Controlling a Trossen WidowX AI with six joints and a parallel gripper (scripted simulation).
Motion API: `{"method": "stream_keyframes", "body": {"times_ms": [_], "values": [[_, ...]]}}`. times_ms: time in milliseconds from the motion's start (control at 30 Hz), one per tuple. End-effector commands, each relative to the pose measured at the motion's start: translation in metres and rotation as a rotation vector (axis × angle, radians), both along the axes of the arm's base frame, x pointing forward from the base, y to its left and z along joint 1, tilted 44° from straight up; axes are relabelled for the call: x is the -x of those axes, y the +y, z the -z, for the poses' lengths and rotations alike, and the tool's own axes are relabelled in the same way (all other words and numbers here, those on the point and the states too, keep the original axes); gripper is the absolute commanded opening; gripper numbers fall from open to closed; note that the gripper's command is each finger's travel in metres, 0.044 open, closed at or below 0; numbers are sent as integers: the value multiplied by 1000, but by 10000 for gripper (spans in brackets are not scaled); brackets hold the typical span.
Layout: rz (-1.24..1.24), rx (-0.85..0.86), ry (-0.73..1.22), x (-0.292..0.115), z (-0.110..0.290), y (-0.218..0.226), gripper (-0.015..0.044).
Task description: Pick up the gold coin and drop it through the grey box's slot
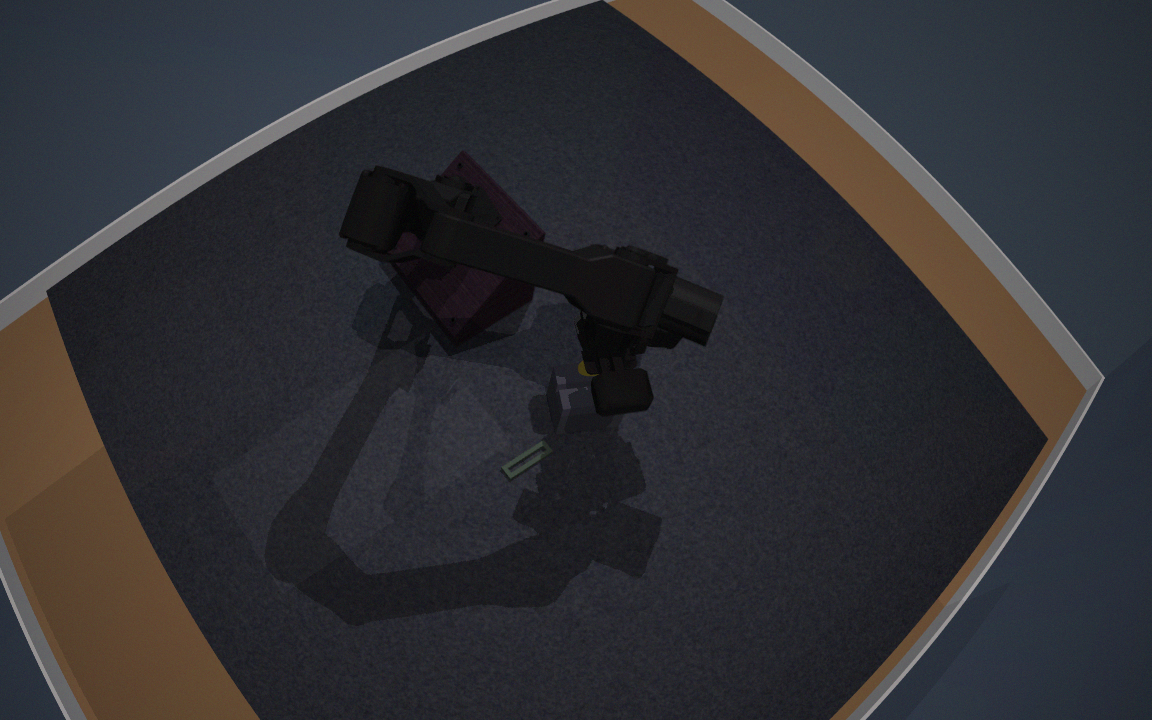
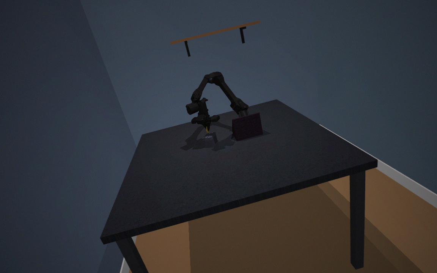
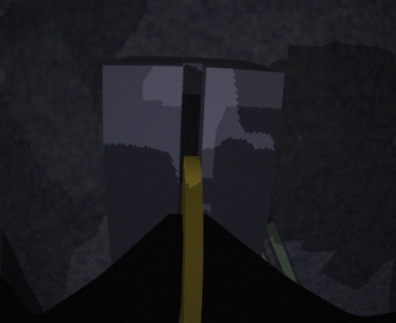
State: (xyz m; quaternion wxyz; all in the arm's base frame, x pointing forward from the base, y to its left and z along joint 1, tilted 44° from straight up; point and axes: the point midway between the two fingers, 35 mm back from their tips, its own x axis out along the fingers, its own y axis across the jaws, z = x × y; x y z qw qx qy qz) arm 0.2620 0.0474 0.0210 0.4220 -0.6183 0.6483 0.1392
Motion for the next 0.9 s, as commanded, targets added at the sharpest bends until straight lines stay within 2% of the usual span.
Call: {"method": "stream_keyframes", "body": {"times_ms": [0, 867], "values": [[8, -5, -6, -2, -2, 1, 0], [-4, 1, 4, 0, 2, -6, 0]]}}
